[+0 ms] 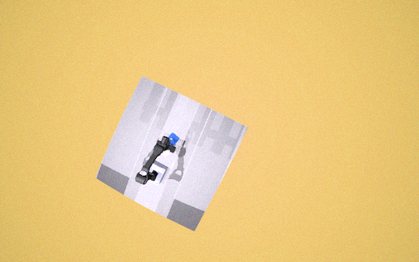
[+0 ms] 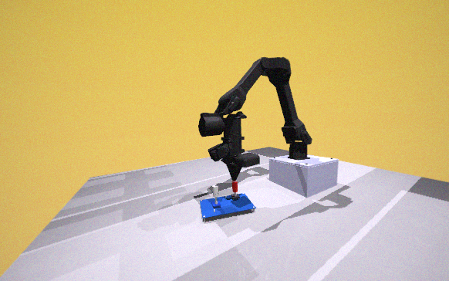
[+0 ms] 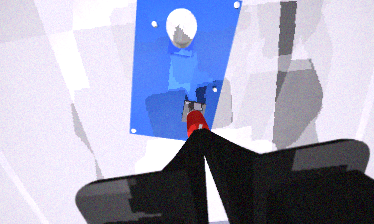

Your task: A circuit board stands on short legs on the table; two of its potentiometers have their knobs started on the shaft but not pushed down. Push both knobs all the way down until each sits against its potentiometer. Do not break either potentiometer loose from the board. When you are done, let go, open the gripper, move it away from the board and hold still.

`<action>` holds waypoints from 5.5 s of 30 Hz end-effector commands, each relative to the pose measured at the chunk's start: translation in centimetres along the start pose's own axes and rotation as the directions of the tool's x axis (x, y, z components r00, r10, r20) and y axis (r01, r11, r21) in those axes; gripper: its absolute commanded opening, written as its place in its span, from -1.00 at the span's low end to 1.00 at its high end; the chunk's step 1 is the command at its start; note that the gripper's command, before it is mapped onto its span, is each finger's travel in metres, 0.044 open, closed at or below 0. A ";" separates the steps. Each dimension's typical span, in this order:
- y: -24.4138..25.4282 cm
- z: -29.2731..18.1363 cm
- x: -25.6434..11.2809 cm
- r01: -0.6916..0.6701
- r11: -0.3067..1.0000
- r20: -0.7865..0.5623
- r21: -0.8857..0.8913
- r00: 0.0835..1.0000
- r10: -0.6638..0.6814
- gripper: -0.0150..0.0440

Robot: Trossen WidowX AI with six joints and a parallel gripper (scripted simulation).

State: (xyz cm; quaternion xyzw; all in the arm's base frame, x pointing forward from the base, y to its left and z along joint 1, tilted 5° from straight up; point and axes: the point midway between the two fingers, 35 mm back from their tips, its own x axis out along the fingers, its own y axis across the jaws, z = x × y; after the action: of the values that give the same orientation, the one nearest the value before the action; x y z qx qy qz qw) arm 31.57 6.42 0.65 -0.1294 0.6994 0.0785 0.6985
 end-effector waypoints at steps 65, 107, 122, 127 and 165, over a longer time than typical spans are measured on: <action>0.1 -0.2 1.1 -0.004 1.000 -0.004 -0.003 1.000 0.004 -0.49; 0.1 -0.2 2.0 -0.004 1.000 -0.004 -0.003 1.000 0.004 -0.49; 0.1 -0.2 2.2 -0.004 1.000 -0.004 -0.003 1.000 0.004 -0.49; 0.1 -0.2 2.3 -0.004 1.000 -0.004 -0.003 1.000 0.004 -0.49; 0.1 -0.2 3.1 -0.004 1.000 -0.004 -0.003 1.000 0.004 -0.49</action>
State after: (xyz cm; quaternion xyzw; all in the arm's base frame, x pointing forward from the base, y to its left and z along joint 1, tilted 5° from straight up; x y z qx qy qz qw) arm 31.32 6.26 -1.20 -0.1298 0.6991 0.0790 0.6987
